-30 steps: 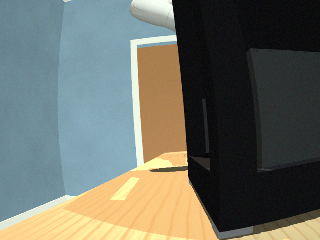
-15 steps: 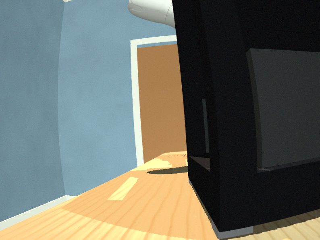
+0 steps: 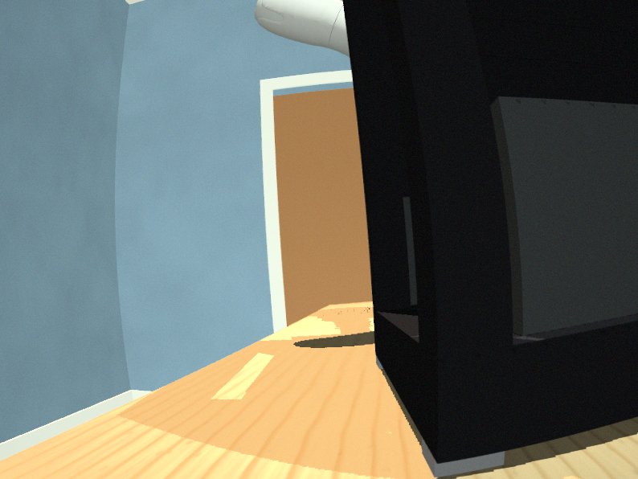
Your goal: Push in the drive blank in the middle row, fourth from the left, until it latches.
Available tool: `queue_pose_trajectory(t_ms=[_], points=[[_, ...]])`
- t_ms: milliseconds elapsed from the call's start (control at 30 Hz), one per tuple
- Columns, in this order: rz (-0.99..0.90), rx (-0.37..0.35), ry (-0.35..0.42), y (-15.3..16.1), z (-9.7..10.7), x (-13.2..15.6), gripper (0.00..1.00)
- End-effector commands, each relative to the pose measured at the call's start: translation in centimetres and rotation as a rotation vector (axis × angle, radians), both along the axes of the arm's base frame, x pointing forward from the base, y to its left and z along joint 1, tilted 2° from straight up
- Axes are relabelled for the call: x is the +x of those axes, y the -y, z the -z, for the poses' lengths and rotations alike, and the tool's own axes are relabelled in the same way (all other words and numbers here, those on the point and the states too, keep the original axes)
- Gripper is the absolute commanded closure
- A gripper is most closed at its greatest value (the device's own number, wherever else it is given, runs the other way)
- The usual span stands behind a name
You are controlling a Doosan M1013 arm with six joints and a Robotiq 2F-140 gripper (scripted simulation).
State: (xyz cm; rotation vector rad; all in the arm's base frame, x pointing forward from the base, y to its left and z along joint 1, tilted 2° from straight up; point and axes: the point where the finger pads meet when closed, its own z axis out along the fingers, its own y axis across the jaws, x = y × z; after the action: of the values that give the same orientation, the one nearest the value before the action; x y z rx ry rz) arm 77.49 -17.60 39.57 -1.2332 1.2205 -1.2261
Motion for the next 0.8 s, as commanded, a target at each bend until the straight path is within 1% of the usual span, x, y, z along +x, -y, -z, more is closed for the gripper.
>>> queue_pose_trajectory(t_ms=[0,533,767], points=[[0.000,0.000,0.000,0.00,-0.01,0.00,1.00],[0.000,0.000,0.000,0.00,-0.01,0.04,1.00],[0.000,0.000,0.000,0.01,0.00,0.95,1.00]])
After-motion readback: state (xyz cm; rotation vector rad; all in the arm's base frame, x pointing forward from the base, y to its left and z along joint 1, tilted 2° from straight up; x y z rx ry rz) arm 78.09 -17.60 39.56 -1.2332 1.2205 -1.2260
